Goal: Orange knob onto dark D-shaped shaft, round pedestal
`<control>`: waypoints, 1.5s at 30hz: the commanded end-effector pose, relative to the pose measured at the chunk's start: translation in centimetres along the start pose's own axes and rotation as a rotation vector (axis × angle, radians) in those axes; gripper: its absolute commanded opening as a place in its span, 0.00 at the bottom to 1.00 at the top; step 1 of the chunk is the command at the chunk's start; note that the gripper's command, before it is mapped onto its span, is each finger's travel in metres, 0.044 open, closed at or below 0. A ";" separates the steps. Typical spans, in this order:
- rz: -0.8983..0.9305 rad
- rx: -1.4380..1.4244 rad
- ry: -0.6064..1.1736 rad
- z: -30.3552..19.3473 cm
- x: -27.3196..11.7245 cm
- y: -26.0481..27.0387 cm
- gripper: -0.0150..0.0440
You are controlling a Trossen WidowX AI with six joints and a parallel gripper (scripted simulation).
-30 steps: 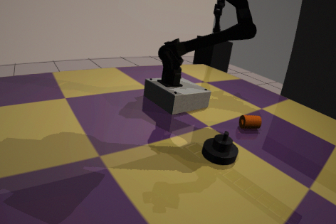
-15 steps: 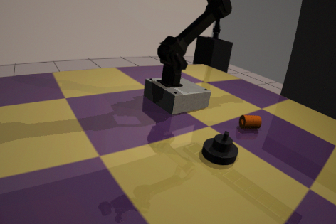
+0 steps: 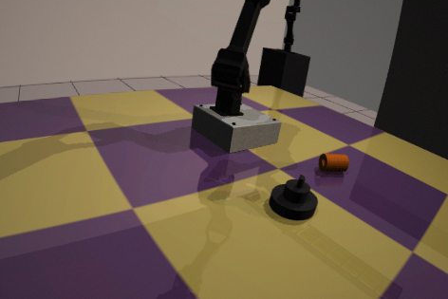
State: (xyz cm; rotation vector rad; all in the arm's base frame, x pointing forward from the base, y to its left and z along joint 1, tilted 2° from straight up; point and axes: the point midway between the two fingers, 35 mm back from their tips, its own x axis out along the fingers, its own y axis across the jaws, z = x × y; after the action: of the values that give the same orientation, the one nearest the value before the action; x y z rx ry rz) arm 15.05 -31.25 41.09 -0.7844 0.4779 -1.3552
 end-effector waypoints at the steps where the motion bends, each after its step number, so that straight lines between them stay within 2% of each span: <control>1: 0.239 -0.030 -0.053 2.4 -0.6 7.1 1.00; 8: 0.712 -0.119 -0.178 6.7 -7.3 20.2 1.00; 17: 1.269 -0.387 -0.264 7.3 -22.3 32.3 1.00; 24: 1.641 -0.724 -0.288 3.2 -36.1 36.2 1.00; 30: 1.865 -1.124 -0.263 -3.3 -46.7 35.0 1.00; 33: 1.890 -1.201 -0.254 -4.6 -48.2 34.4 1.00; 45: 1.890 -1.201 -0.254 -6.3 -48.6 36.3 1.00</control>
State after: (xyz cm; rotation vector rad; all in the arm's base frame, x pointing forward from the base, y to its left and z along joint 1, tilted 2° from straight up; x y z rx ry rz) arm 26.46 15.50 4.06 -0.8852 1.3399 0.9150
